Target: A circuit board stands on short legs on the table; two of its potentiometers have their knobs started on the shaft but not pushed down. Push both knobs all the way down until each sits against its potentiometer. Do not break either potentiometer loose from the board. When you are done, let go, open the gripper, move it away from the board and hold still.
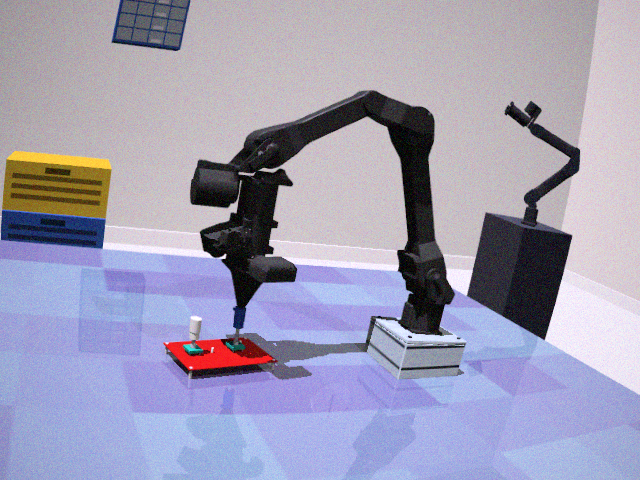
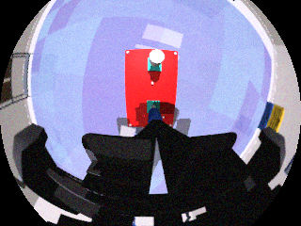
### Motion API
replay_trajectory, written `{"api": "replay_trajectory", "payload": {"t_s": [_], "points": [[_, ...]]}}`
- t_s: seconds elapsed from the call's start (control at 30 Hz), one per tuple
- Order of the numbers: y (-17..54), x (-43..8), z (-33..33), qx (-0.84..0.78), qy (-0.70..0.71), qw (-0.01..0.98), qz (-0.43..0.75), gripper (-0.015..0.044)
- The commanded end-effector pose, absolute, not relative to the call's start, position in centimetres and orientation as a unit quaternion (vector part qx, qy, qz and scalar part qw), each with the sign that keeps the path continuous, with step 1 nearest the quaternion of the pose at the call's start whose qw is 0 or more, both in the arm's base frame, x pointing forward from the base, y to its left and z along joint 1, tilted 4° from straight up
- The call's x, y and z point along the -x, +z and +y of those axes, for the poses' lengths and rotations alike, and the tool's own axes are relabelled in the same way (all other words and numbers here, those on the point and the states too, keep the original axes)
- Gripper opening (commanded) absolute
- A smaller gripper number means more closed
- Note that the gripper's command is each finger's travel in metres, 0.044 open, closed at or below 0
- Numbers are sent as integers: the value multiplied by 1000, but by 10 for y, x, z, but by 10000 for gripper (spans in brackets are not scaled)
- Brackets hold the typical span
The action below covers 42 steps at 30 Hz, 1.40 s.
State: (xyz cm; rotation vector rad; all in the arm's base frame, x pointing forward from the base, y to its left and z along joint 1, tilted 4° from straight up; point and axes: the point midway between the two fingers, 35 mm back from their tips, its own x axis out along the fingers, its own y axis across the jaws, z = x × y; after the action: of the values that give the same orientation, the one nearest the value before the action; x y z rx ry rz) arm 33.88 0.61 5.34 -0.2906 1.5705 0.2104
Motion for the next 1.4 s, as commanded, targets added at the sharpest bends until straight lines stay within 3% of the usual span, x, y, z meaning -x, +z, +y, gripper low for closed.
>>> {"api": "replay_trajectory", "payload": {"t_s": [0.0, 1.37], "points": [[53, -339, 7, 130, 97, 693, 703, 0], [38, -339, 6, 130, 97, 693, 703, 0]]}}
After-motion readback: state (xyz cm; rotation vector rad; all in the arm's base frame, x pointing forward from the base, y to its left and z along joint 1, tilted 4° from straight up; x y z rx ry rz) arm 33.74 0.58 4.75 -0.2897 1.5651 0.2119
